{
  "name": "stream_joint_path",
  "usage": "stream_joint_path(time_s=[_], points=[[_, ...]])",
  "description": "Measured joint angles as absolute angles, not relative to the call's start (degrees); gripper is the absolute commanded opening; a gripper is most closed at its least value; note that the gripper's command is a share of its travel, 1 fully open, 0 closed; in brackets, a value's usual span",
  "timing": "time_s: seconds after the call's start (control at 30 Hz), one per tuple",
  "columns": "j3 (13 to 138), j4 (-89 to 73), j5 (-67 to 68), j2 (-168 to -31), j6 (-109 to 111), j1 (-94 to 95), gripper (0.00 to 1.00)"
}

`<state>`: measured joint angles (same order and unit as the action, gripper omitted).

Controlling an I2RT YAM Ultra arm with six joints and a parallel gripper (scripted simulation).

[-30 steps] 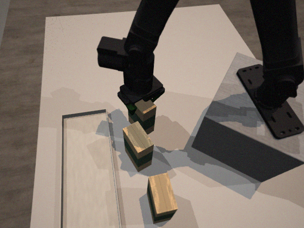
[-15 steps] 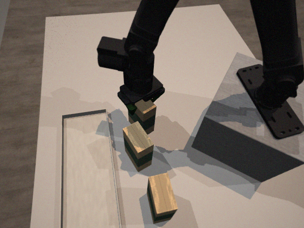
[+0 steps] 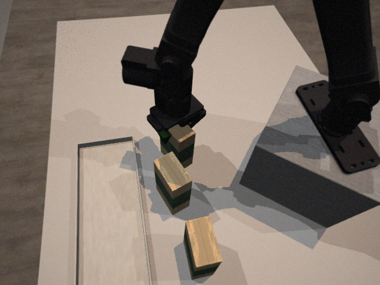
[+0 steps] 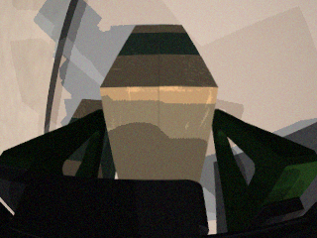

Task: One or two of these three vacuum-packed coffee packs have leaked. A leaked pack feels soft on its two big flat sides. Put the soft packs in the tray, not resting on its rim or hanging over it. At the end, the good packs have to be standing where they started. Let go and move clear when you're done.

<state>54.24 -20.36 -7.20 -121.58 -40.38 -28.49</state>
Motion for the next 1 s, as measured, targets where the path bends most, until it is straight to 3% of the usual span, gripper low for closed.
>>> stream_joint_path(time_s=[0.27,0.67,1.0], points=[[54.2,-21.8,-7.2,-120.2,-40.3,-28.6,0.76],[58.2,-34.6,-7.2,-106.7,-39.0,-30.4,0.76],[58.2,-39.2,-7.2,-107.2,-38.6,-30.4,0.76]])
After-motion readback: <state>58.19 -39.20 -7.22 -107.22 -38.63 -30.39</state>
